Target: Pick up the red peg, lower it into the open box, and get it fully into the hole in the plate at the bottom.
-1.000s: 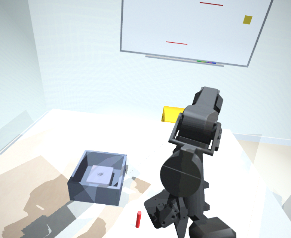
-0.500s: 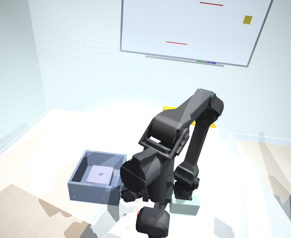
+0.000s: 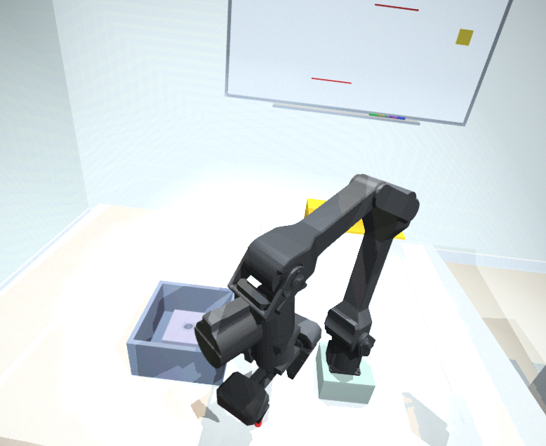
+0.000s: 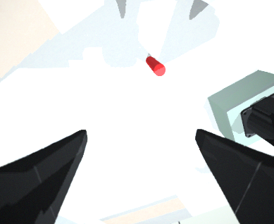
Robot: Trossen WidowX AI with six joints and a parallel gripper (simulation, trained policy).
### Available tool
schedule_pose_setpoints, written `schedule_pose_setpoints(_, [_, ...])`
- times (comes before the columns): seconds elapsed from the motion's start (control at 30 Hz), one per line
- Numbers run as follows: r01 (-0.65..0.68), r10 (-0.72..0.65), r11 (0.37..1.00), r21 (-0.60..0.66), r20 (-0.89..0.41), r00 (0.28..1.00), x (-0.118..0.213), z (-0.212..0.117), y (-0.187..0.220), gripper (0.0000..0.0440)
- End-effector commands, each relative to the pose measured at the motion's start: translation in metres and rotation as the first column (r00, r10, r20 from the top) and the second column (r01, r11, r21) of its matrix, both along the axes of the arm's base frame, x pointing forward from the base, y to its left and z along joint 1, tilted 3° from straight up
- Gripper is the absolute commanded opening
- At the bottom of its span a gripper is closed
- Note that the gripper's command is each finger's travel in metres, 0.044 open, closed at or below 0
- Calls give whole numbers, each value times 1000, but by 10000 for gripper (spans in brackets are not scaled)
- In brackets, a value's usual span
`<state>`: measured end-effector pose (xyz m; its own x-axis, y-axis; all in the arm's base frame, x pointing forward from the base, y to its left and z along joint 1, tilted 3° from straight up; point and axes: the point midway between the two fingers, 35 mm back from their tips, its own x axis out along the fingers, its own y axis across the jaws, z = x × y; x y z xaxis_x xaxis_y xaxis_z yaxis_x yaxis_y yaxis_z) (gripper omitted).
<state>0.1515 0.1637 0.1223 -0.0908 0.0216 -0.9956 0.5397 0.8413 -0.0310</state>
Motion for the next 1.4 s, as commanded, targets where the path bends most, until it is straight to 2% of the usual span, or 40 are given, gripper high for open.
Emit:
schedule_pose_setpoints(0.0, [43,-43,998,-48,-16,999,1,-13,-10,440])
schedule_pose_setpoints(0.37, [125,-128,984,-124,-16,992,10,-51,-26,440])
schedule_pose_setpoints(0.8, [149,-146,977,-151,29,989,19,-105,-35,440])
schedule_pose_setpoints(0.87, [146,-143,977,-155,32,989,19,-112,-36,429])
schedule_pose_setpoints(1.1, [143,-143,972,-186,12,990,15,-132,-43,257])
schedule_pose_setpoints(1.37, [131,-139,966,-225,-22,990,12,-139,-47,49])
